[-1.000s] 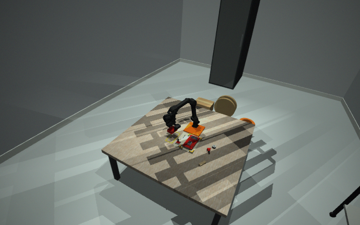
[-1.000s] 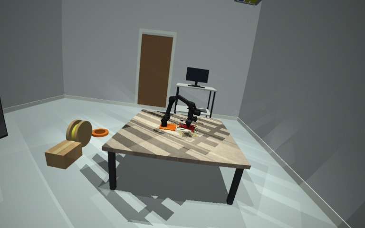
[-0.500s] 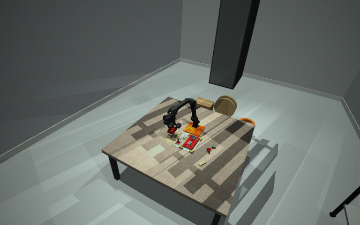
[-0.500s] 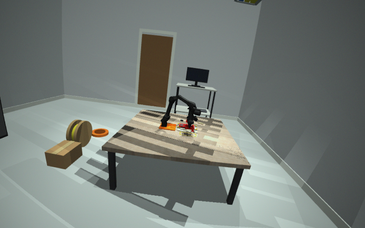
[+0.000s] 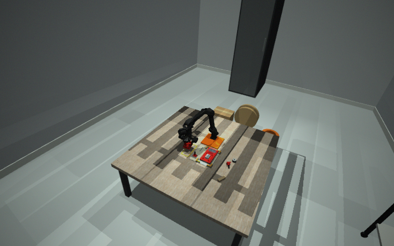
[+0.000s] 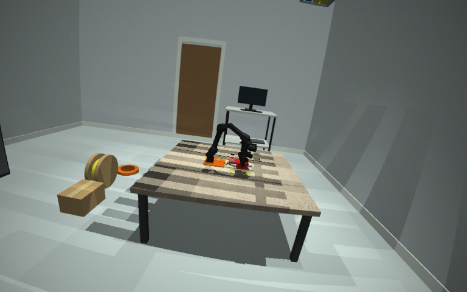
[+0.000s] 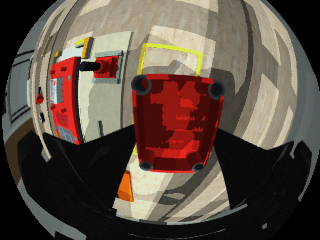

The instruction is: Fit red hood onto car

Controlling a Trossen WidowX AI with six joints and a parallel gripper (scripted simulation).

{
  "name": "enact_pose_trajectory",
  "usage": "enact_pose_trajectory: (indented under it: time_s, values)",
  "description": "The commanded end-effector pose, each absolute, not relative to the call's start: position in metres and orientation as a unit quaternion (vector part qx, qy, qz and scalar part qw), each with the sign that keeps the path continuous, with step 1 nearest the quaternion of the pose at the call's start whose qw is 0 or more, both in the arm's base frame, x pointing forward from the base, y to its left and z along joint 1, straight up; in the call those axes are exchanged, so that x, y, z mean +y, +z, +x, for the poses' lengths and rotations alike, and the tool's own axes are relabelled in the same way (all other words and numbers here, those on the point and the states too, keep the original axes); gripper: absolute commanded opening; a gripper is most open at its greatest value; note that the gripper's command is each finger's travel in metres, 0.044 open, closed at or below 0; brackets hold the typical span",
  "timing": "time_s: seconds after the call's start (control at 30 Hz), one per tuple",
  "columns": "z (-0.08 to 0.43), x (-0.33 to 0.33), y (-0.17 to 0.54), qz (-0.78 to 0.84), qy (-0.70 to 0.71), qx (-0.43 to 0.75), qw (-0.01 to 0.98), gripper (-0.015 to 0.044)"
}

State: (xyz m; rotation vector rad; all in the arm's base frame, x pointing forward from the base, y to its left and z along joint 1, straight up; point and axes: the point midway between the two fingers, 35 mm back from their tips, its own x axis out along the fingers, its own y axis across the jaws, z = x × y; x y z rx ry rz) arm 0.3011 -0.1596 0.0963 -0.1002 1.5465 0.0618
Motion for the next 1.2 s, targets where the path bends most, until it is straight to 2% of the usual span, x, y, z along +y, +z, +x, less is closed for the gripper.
enact_pose_trajectory:
  time_s: [0.0, 0.3, 0.87, 1.17]
  values:
    - [0.301, -0.16, 0.077, -0.047, 0.029, 0.698, 0.714, 0.0]
    - [0.299, -0.159, 0.05, -0.047, 0.029, 0.698, 0.714, 0.0]
    - [0.298, -0.158, 0.052, -0.043, 0.03, 0.702, 0.711, 0.044]
    - [0.3, -0.159, 0.094, -0.043, 0.03, 0.7, 0.712, 0.044]
